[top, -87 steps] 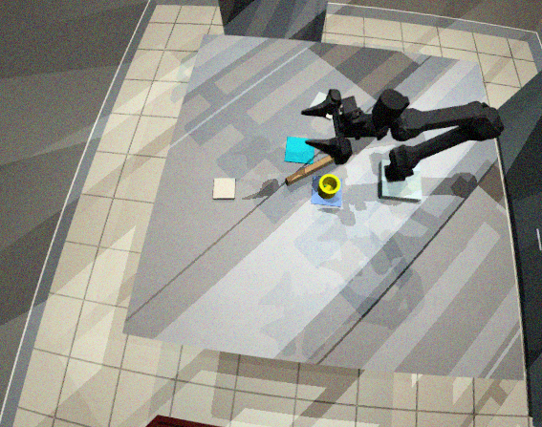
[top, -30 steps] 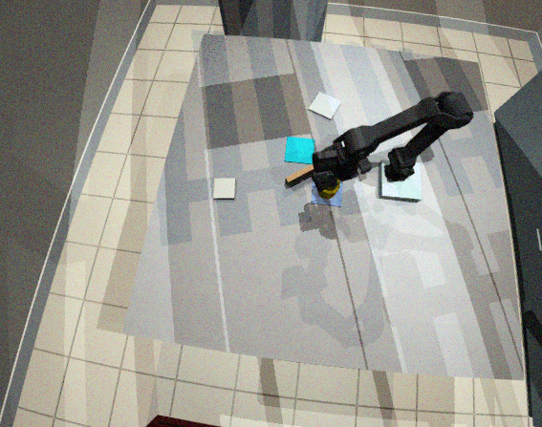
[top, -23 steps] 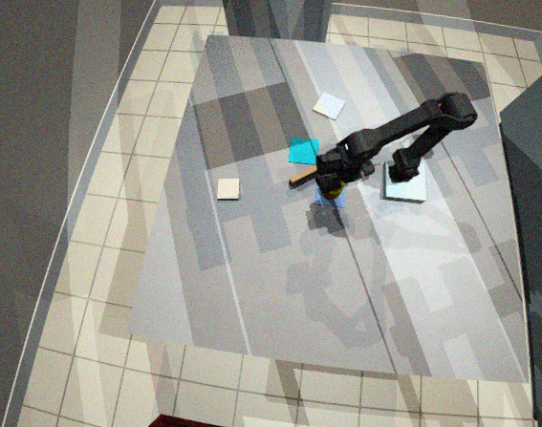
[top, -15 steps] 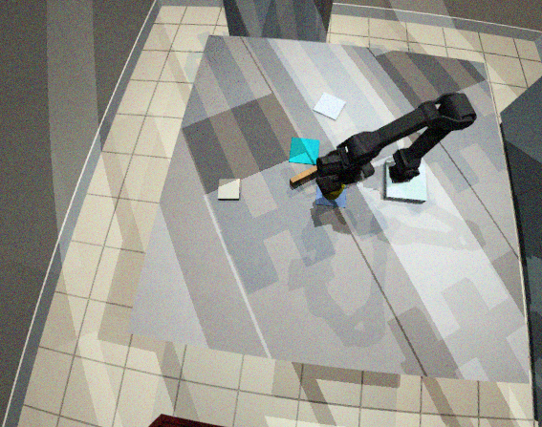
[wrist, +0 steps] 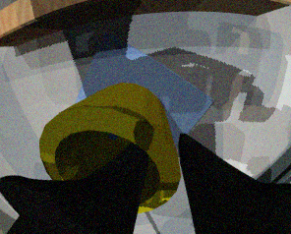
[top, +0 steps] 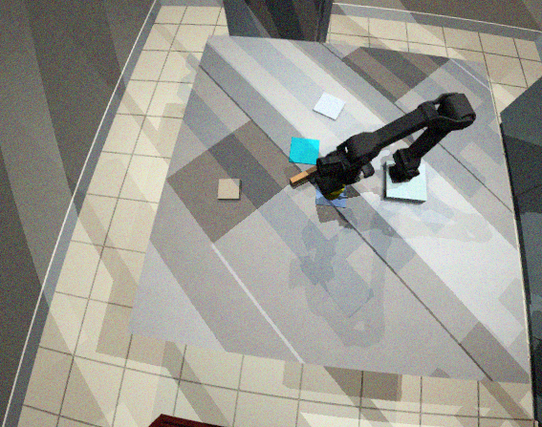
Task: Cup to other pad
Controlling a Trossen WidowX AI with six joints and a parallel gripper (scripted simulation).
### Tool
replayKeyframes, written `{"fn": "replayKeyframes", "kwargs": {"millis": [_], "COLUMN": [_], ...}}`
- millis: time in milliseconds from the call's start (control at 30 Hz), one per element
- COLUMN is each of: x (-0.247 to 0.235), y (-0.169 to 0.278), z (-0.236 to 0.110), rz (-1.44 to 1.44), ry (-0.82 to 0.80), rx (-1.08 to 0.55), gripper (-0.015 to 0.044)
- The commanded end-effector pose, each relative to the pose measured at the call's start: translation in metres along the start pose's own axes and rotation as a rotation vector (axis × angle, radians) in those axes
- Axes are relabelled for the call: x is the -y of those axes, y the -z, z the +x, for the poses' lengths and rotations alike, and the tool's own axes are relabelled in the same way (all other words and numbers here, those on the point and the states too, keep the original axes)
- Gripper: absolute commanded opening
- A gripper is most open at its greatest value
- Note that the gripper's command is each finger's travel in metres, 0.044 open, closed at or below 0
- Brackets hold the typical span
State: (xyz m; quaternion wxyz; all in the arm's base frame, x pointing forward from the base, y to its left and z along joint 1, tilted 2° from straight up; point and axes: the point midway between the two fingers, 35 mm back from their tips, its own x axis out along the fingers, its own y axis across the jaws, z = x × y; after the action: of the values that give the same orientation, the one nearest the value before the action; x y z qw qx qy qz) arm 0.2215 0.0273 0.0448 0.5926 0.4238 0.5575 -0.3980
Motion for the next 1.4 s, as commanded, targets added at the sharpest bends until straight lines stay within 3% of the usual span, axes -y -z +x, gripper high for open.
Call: {"fn": "replayKeyframes", "kwargs": {"millis": [0,367,1100,1367], "x": [0.0,0.0,0.0,0.001], "y": [0.0,0.0,0.002,0.003], "z": [0.0,0.0,-0.061,-0.059], "rz": [0.0,0.0,0.005,0.0], "ry": [-0.001,-0.001,-0.001,0.004], "rx": [0.0,0.0,0.005,-0.001], "gripper": [0.008,0.0,0.0,0.0]}}
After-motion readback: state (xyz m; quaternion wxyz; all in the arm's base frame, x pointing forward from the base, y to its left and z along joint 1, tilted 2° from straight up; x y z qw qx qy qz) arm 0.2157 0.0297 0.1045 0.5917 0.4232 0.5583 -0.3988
